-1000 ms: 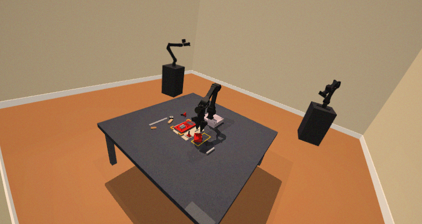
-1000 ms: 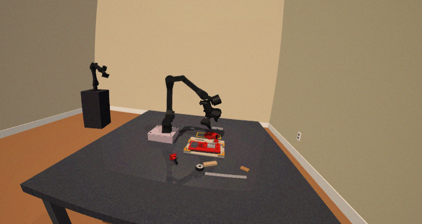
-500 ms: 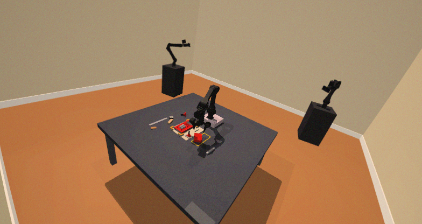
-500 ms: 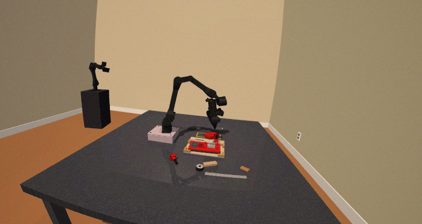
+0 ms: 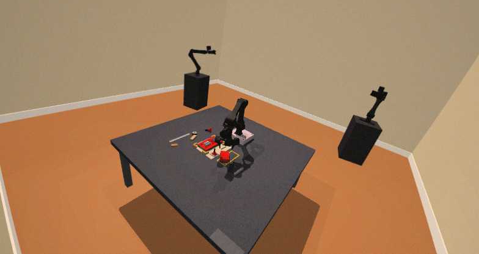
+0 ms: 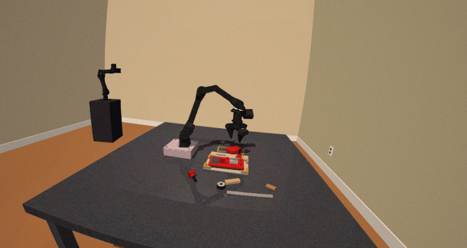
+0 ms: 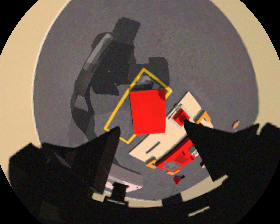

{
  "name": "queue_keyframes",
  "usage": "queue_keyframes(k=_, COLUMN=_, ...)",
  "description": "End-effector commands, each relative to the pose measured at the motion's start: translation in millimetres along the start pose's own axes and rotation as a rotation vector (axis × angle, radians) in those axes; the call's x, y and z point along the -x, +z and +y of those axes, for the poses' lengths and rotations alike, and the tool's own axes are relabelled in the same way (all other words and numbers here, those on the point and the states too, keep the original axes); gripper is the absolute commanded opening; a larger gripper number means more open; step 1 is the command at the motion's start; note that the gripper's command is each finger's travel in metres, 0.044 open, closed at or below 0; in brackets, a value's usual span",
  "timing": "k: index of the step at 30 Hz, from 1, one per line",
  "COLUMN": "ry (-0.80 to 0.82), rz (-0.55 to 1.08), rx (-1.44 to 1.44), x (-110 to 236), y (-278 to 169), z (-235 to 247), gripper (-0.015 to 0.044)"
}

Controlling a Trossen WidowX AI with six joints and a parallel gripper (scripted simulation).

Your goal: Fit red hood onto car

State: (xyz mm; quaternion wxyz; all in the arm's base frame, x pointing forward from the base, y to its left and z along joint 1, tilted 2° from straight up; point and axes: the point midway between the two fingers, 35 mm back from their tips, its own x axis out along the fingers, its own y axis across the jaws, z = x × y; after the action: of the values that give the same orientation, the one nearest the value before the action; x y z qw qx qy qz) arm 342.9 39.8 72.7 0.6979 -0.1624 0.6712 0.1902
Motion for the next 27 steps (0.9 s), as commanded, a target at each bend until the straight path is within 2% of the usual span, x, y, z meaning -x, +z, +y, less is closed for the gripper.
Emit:
queue_keyframes(k=1, ry=-0.001, rz=0.015, rx=0.013, x=-3, y=-1, z=0, gripper=0.0440)
queue_keyframes(k=27, ry=-0.001, rz=0.015, rx=0.013, x=-20, y=-1, z=-1, gripper=0.0440)
